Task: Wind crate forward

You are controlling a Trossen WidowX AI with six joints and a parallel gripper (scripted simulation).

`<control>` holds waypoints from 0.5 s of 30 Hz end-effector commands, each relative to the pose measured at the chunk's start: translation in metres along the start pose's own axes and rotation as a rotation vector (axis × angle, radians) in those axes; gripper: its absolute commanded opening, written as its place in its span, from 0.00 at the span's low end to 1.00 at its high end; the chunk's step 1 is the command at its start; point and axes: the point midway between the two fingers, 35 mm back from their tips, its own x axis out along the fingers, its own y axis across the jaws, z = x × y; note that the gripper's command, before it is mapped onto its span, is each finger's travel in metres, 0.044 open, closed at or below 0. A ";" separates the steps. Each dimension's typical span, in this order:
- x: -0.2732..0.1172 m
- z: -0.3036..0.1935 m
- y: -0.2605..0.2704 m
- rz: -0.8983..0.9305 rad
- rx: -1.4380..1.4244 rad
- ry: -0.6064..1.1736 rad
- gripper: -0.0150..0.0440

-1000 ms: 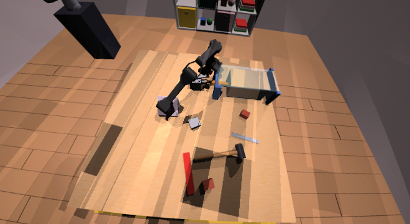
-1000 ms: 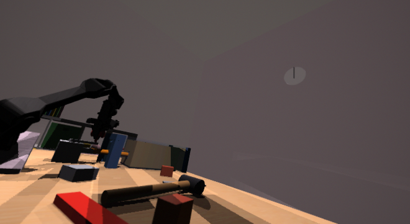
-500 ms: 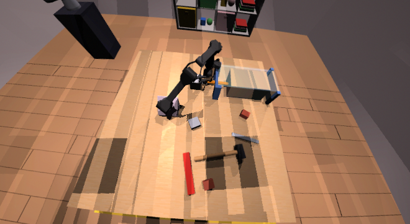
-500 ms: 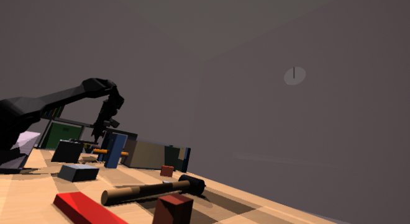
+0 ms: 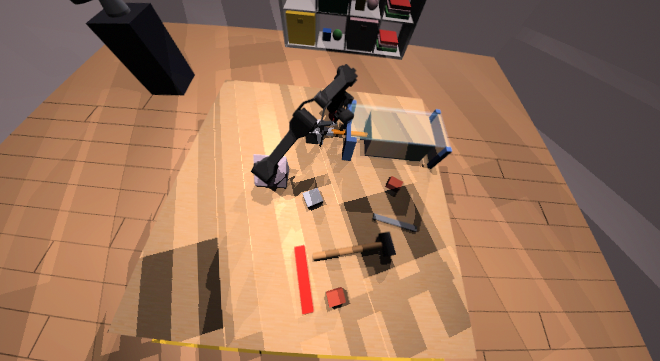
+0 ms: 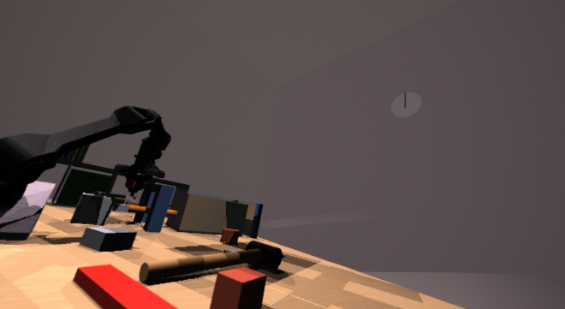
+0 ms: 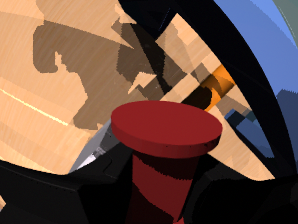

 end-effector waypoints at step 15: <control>0.000 0.000 0.000 -0.001 -0.030 -0.001 0.83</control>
